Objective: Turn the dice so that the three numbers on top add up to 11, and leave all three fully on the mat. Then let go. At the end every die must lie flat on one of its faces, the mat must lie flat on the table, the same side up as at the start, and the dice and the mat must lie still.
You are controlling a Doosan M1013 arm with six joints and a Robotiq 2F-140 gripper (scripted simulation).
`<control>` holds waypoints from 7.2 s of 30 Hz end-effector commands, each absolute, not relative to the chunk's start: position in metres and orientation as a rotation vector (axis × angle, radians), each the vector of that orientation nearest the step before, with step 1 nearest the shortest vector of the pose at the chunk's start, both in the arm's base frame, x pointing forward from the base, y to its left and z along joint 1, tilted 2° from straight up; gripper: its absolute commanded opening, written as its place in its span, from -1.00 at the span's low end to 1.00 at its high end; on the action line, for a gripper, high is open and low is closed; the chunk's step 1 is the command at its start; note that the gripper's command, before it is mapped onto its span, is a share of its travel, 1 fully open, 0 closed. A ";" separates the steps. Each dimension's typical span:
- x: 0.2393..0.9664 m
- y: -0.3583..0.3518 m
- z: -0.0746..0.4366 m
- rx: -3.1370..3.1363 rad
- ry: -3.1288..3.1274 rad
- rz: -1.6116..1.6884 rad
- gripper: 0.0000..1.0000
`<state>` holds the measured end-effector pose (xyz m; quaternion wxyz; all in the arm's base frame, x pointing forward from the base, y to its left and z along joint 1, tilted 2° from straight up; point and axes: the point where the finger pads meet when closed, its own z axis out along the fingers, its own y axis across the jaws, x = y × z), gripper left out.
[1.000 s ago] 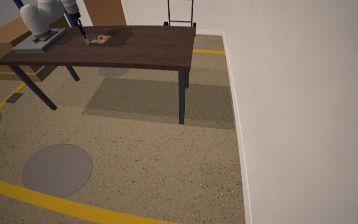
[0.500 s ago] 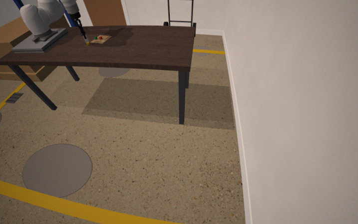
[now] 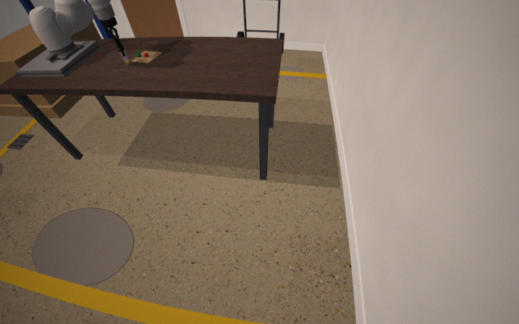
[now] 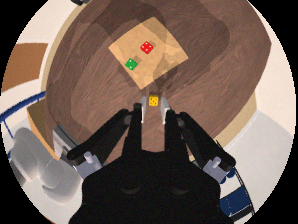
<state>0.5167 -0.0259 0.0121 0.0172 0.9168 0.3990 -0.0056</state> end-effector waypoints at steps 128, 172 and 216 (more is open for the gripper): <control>0.516 -0.023 0.086 2.849 1.240 -0.017 -0.81; 0.635 0.085 0.087 3.099 0.200 0.002 -0.81; 0.636 0.082 -0.009 3.099 0.199 0.002 -0.81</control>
